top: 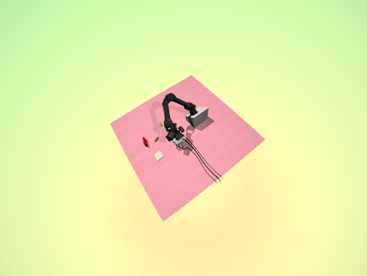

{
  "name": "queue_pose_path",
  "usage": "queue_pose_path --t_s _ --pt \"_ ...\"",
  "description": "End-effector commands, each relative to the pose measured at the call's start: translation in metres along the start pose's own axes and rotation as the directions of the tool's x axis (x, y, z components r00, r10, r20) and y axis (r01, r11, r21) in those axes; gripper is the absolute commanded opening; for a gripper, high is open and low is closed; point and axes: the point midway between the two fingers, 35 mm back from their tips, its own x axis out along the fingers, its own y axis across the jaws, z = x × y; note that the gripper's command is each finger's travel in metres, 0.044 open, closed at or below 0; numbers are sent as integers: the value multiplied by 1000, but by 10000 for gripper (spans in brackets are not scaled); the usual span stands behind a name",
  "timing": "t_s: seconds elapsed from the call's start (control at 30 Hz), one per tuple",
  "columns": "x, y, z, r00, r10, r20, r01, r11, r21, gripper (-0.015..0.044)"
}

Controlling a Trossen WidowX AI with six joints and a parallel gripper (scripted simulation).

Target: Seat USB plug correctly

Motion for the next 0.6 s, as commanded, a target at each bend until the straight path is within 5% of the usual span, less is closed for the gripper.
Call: queue_pose_path --t_s 0.0,0.57 --pt "0 0 0 1000 -1 0 1 1000 0 95" --pt "-2 0 0 1000 -1 0 1 1000 0 95"
